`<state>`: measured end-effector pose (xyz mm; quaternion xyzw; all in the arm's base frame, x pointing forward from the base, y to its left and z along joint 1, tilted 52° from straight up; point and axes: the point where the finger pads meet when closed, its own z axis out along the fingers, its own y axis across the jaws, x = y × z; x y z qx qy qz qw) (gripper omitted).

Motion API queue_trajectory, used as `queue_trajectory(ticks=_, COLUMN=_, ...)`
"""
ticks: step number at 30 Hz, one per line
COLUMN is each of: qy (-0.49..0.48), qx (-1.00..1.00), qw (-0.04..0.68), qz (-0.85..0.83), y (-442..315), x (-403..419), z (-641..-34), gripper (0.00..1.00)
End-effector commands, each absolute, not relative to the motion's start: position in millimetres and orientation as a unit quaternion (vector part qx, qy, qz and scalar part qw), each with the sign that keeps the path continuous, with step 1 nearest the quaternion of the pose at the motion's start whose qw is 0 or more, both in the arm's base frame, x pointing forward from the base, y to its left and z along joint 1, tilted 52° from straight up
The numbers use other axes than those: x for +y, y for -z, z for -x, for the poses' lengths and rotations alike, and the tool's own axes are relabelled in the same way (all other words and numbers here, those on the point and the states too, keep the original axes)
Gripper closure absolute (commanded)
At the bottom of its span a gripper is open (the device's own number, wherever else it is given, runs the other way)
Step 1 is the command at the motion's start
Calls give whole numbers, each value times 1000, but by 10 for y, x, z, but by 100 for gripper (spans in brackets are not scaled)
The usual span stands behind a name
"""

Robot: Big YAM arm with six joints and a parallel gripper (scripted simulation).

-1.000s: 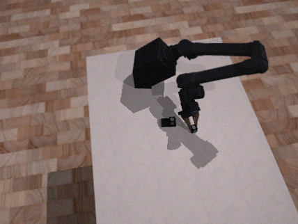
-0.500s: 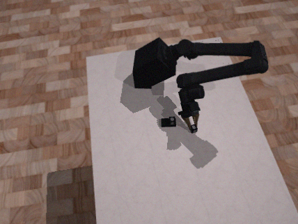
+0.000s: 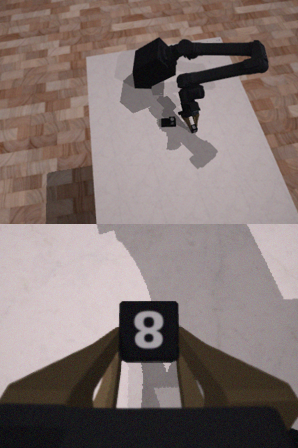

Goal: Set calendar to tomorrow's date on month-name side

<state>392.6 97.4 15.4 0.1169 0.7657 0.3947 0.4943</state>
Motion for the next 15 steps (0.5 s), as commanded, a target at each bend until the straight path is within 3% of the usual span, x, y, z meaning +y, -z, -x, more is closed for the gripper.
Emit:
queue_trajectory(ticks=1, qy=-387, qx=767, qw=497, qz=-123, y=-214, x=851, z=-3856, gripper=73)
queue_trajectory(ticks=15, qy=-388, qx=764, qw=501, qz=-120, y=-504, x=514, z=-3767, gripper=73)
